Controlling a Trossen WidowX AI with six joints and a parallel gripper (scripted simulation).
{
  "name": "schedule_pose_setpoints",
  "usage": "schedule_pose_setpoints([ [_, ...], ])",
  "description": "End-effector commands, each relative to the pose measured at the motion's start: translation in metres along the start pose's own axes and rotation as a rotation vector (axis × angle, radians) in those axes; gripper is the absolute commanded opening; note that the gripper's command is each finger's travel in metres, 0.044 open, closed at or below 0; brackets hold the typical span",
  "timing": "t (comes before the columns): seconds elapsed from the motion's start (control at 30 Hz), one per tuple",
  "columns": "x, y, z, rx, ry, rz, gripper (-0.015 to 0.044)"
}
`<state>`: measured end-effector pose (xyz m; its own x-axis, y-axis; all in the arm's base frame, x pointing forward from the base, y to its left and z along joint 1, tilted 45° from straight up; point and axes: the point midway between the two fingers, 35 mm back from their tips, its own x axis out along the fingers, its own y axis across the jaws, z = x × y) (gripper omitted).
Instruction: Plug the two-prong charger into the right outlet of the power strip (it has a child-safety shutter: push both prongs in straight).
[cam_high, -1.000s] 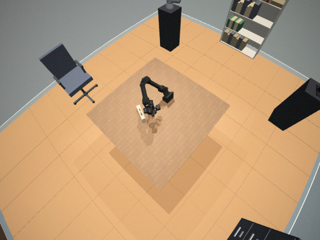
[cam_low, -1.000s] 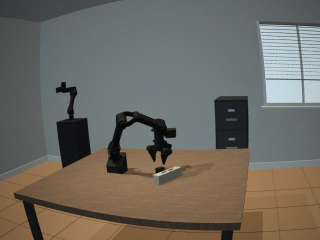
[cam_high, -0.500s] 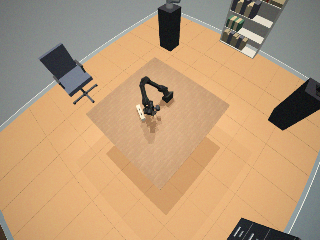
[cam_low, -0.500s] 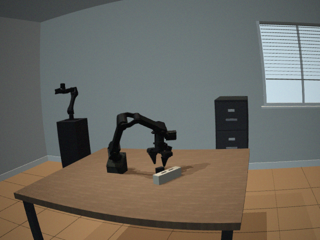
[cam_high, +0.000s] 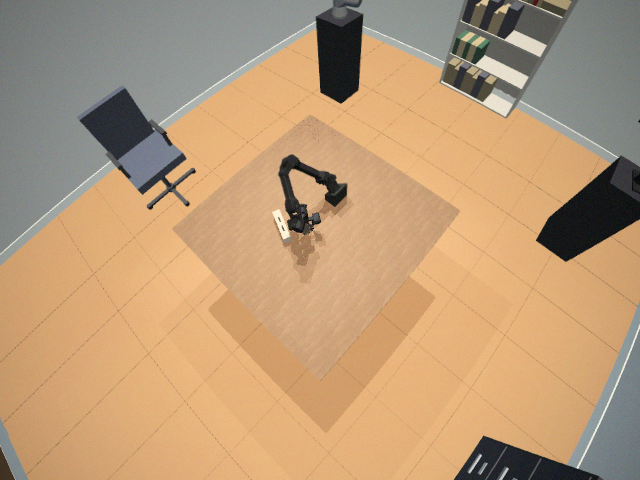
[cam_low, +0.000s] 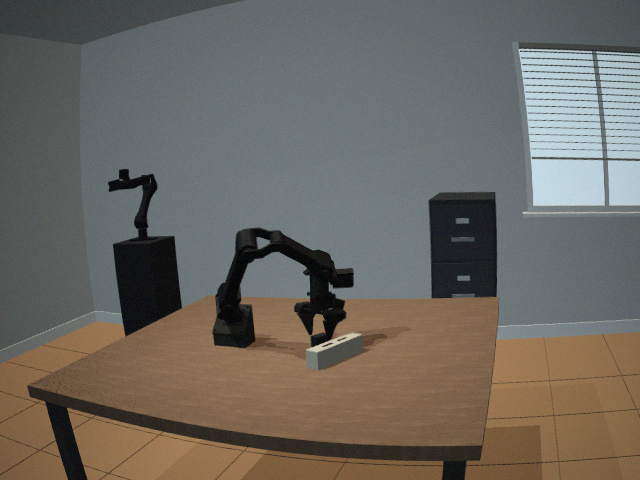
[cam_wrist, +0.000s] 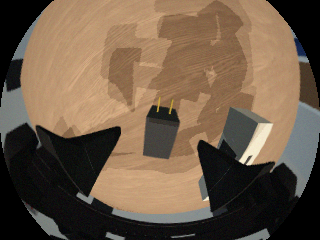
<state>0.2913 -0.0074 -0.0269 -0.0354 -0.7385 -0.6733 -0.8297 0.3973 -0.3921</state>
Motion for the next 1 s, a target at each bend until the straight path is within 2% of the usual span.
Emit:
schedule_pose_setpoints([
  [0.0,0.006,0.001,0.000,-0.006,0.003,-0.002,0.0440],
  [0.43,0.026,0.001,0.000,-0.006,0.005,-0.003,0.0440],
  [0.83,0.022,0.000,0.000,0.000,0.002,-0.001,0.0125],
  [0.97,0.022,0.000,0.000,0.000,0.002,-0.001,0.0098],
])
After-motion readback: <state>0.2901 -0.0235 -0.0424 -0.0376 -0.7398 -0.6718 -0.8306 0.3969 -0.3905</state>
